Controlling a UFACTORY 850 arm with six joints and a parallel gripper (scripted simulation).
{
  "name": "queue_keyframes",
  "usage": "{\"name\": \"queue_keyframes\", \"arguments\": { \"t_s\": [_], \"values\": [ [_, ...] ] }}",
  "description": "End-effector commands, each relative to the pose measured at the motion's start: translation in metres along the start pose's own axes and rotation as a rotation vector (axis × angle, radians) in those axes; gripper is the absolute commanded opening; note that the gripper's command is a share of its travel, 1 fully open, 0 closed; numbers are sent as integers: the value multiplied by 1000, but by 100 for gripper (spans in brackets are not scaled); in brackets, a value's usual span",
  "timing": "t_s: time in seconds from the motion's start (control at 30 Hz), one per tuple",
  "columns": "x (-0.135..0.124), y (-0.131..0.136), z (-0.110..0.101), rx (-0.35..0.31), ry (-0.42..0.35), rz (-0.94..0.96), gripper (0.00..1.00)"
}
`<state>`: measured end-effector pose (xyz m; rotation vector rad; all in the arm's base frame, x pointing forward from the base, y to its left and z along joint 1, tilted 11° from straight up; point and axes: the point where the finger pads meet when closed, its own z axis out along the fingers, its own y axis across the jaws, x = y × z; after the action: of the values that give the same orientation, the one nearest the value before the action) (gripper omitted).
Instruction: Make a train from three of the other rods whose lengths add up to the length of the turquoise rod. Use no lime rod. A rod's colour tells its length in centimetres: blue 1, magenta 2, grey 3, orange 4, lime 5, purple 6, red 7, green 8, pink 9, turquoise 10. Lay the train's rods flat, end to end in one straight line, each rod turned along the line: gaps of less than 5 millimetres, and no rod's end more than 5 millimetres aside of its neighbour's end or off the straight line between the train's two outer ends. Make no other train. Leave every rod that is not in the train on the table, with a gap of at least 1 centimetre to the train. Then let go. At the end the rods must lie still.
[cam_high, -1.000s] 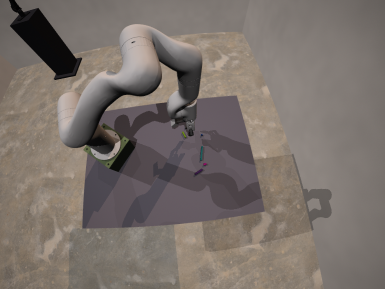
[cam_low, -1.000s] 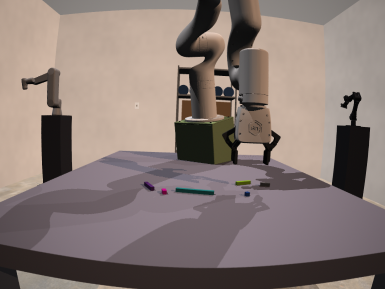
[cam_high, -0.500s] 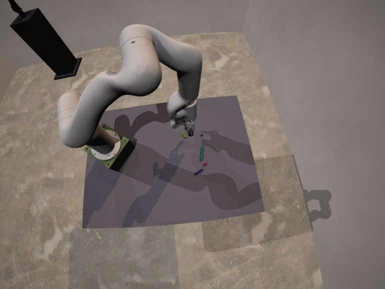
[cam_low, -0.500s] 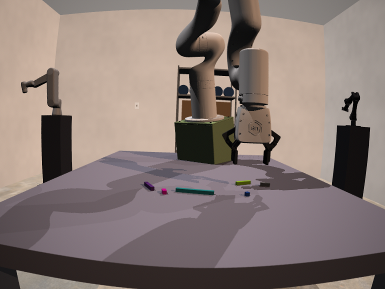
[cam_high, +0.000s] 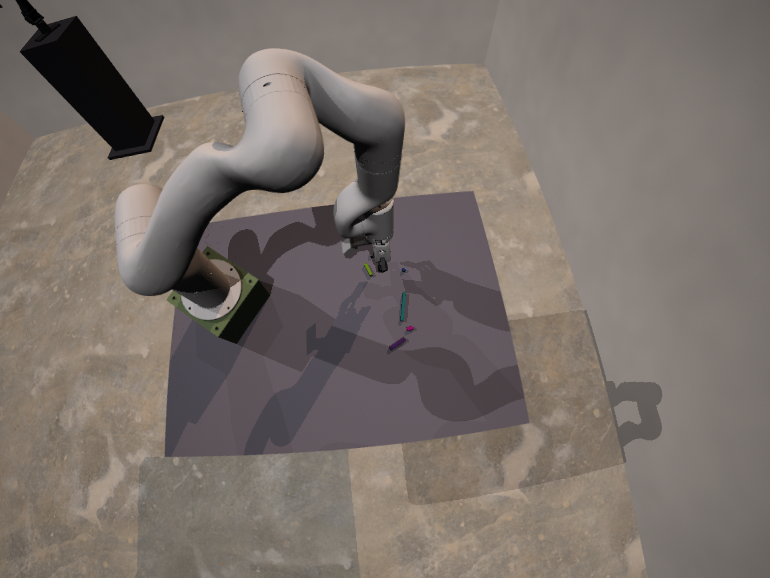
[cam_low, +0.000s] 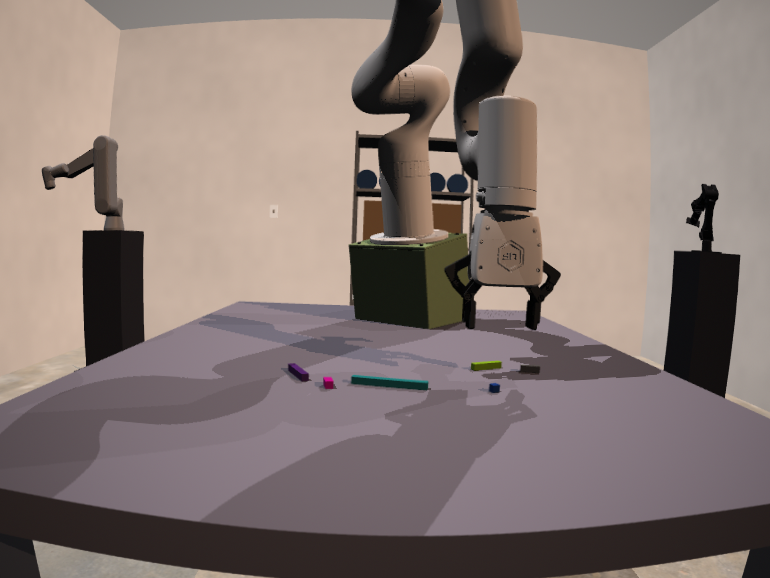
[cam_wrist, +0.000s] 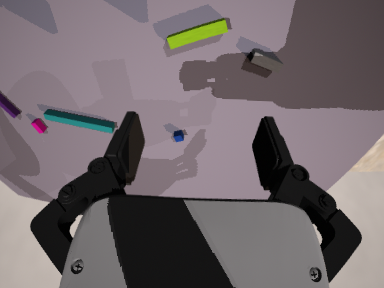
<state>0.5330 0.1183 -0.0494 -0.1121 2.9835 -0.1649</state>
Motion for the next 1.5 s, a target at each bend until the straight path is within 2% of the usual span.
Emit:
{"name": "queue_keyframes", "arguments": {
  "t_s": [0.0,0.17,0.53,0.6,0.67,1.47],
  "values": [
    [-2,0,-1,1,-1,-38,100],
    [-6,-2,-1,3,-2,-130,100],
    [-21,-8,-2,11,-3,-501,100],
    [-21,-8,-2,11,-3,-501,100],
    [-25,-9,-2,12,-3,-606,100],
    [-50,-18,-4,14,2,-1270,100]
  ]
}}
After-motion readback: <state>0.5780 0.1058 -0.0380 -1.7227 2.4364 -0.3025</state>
